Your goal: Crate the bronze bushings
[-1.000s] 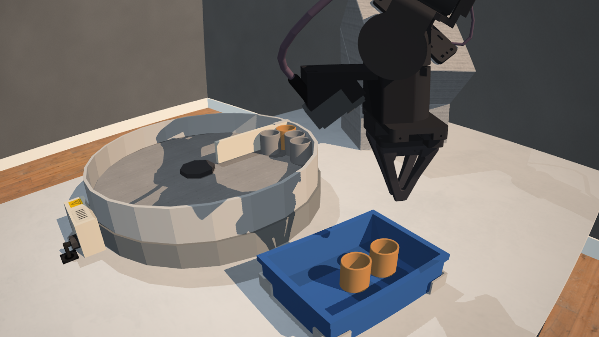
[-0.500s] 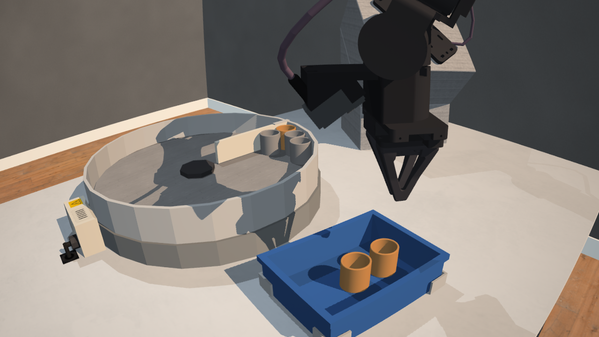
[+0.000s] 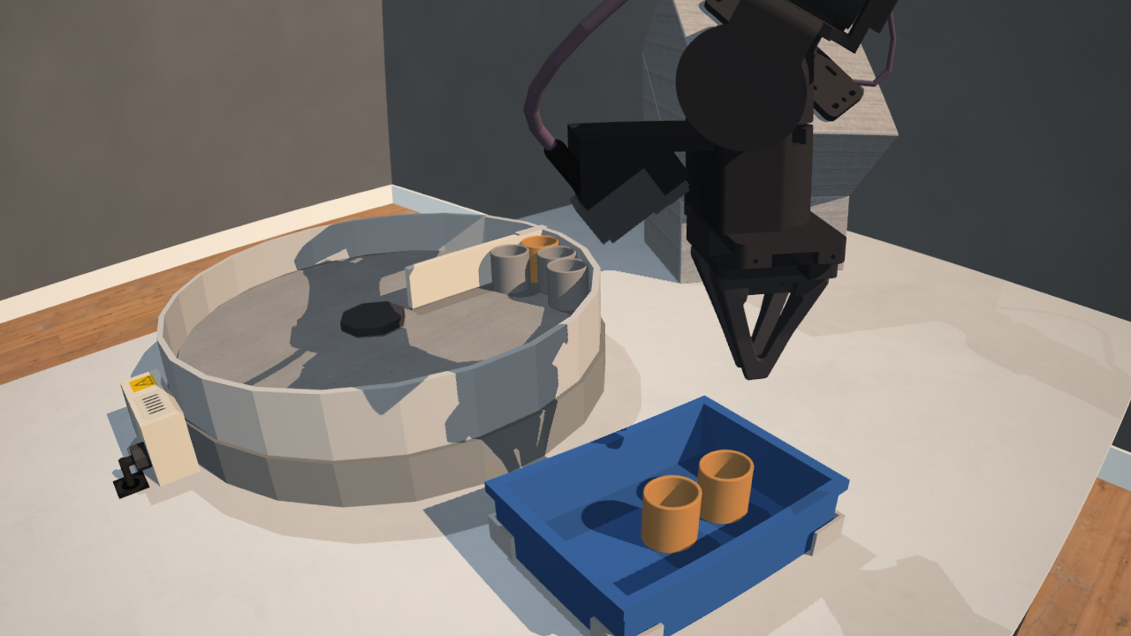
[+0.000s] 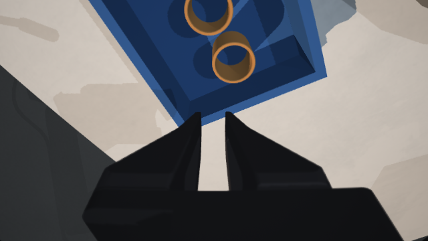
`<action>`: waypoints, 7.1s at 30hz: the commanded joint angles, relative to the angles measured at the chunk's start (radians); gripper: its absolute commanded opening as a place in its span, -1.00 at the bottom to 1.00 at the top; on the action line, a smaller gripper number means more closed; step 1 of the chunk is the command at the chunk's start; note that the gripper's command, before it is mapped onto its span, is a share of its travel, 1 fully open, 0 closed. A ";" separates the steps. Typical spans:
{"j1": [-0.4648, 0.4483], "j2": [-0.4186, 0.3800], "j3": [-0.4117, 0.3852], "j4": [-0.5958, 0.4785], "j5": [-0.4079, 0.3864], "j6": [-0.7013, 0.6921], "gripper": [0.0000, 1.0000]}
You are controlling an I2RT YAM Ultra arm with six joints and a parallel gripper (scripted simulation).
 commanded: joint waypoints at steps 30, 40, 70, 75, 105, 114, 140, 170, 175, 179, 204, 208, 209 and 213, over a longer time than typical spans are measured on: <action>-0.459 0.049 -0.493 0.258 -0.203 -0.438 -0.70; -0.802 0.424 -0.427 0.327 -0.319 -0.861 -0.70; -0.805 0.442 -0.373 0.260 -0.334 -0.917 -0.70; -0.805 0.442 -0.373 0.260 -0.334 -0.917 -0.70; -0.802 0.423 -0.372 0.259 -0.331 -0.898 -0.70; -0.802 0.423 -0.372 0.259 -0.331 -0.898 -0.70; -0.791 0.423 -0.363 0.253 -0.330 -0.895 -0.70; -0.789 0.424 -0.360 0.252 -0.330 -0.892 -0.70; -0.791 0.434 -0.347 0.245 -0.329 -0.890 -0.70; -0.792 0.435 -0.346 0.245 -0.329 -0.891 -0.70; -0.792 0.435 -0.346 0.244 -0.329 -0.891 -0.70; -0.792 0.435 -0.346 0.244 -0.329 -0.891 -0.70; -0.792 0.435 -0.346 0.244 -0.329 -0.891 -0.70; -0.796 0.428 -0.375 0.247 -0.329 -0.896 -0.70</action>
